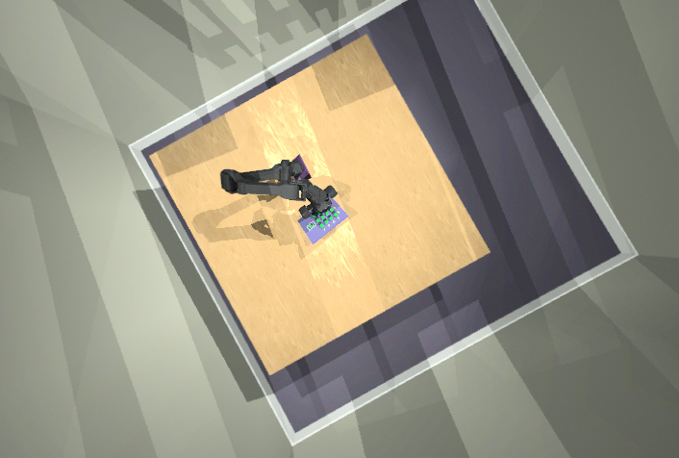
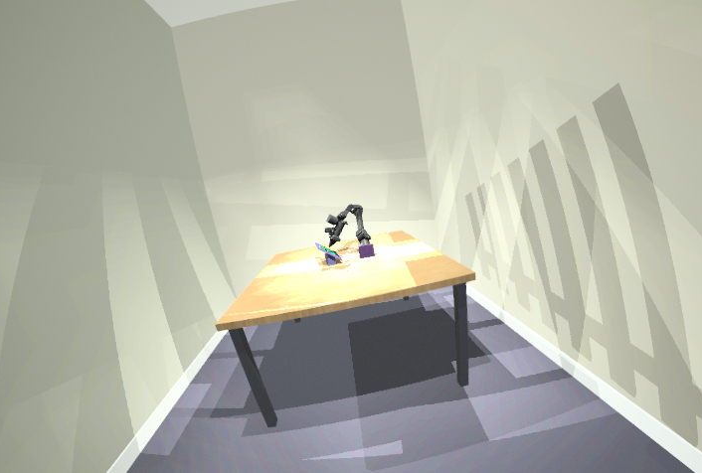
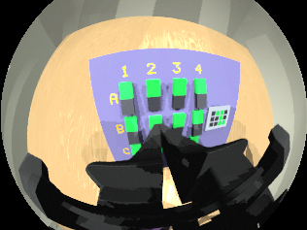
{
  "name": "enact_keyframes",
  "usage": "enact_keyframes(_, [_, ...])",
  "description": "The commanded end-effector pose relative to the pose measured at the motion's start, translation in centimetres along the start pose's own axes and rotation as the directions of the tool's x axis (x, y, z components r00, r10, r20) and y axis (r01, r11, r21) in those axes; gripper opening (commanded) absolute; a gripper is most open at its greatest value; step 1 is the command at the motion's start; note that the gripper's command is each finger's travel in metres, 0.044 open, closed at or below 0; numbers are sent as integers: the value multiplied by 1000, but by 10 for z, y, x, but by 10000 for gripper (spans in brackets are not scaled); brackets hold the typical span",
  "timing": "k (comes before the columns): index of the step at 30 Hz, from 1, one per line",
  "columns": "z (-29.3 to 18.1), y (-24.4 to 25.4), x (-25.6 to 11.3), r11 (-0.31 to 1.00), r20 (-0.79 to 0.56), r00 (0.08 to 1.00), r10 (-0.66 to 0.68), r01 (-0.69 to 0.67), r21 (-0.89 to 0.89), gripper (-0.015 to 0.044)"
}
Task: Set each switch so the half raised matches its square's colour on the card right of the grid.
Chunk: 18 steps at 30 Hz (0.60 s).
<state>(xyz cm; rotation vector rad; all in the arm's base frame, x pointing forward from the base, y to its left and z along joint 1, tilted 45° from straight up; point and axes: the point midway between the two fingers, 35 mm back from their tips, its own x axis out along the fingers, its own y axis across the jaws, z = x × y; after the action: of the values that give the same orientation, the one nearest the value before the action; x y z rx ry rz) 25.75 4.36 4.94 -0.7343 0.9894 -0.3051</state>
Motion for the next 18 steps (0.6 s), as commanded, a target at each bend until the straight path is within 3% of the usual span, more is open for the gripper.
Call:
enact_keyframes(1, [-3, 1, 8, 1000, -11, 1000, 0, -1, -9, 0])
enact_keyframes(18, [-3, 1, 12, 1000, -11, 1000, 0, 0, -9, 0])
